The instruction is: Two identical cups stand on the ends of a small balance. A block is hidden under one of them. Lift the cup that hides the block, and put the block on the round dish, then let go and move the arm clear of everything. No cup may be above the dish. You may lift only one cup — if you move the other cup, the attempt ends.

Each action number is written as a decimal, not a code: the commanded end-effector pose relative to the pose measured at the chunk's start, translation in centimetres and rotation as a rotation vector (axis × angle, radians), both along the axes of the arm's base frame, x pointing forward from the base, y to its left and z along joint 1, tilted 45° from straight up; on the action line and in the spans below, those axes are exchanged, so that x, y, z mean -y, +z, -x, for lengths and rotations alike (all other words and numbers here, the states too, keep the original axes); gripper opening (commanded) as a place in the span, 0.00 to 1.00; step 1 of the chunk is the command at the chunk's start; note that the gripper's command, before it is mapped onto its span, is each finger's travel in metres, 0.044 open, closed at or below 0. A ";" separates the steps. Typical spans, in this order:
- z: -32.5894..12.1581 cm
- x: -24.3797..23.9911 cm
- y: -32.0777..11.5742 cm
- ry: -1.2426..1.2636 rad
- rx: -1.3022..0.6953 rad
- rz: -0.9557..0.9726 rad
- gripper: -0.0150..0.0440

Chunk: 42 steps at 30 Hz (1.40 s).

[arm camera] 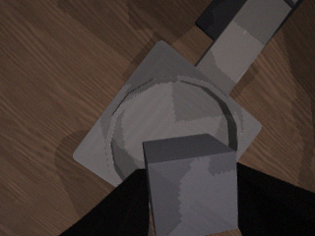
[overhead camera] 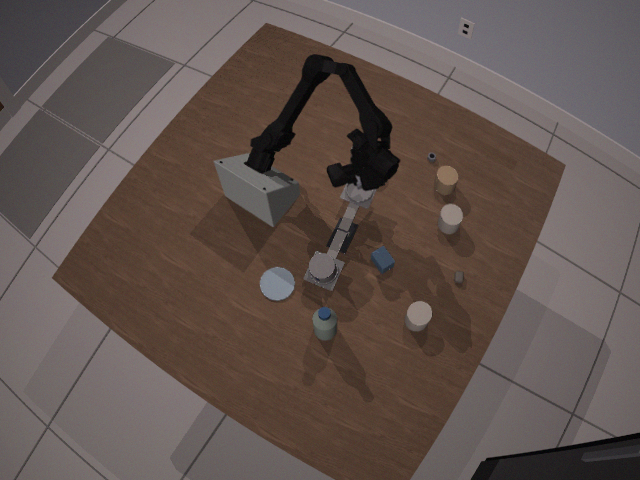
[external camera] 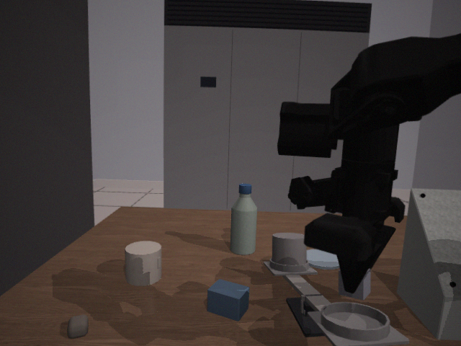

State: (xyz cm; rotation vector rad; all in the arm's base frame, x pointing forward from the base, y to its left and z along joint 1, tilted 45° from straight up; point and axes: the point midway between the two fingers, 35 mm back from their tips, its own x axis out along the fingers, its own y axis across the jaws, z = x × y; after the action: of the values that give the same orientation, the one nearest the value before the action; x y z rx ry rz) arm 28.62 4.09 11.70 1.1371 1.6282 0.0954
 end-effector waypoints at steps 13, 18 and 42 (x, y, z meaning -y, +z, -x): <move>0.1 4.6 2.7 -0.003 0.002 0.003 0.25; -0.8 6.5 0.4 -0.006 0.002 0.013 0.25; -1.5 14.7 -10.5 -0.015 0.031 0.035 0.25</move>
State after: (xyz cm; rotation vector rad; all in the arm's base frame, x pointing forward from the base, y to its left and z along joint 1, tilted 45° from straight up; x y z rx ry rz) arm 30.23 -9.56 2.37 1.1230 1.5948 0.0792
